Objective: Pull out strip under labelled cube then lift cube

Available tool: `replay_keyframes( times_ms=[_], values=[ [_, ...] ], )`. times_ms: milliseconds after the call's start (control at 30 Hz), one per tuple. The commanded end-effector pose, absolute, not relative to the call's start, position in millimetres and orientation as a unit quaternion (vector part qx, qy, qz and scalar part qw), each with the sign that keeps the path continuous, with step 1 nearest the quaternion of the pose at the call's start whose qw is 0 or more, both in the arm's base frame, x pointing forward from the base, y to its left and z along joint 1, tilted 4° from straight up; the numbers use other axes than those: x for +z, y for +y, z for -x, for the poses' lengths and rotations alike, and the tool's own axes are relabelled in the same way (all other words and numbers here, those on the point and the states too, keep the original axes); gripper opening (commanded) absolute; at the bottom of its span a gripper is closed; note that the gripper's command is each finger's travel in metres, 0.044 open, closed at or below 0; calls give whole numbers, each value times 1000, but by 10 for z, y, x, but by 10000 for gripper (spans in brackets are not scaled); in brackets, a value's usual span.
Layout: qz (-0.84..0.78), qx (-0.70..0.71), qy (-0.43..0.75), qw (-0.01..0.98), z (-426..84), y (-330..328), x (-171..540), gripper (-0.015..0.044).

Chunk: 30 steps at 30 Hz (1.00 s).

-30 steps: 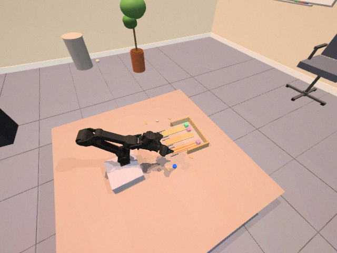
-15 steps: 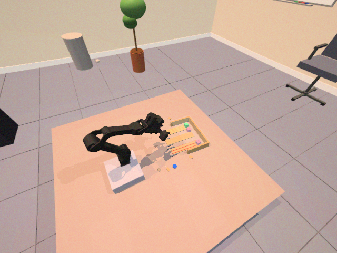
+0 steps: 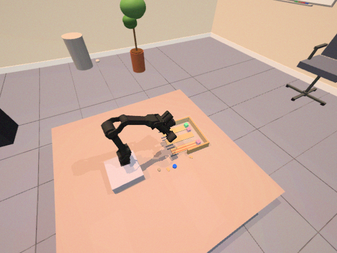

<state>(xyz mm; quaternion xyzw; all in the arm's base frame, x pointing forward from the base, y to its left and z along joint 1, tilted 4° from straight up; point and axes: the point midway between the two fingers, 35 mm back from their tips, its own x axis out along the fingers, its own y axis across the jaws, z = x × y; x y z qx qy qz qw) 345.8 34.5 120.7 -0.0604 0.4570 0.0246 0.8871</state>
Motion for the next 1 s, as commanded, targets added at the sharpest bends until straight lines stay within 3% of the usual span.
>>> replay_keyframes(
  times_ms=[0, 100, 333, 967],
  values=[
    [51, 6, 531, 846, -3593, 198, 1010, 59],
    [41, -8, 590, 806, -3674, 71, 834, 0],
    [17, -31, 687, 726, -3809, -178, 500, 0],
    [16, -31, 688, 725, -3836, -198, 258, 0]
  ],
)
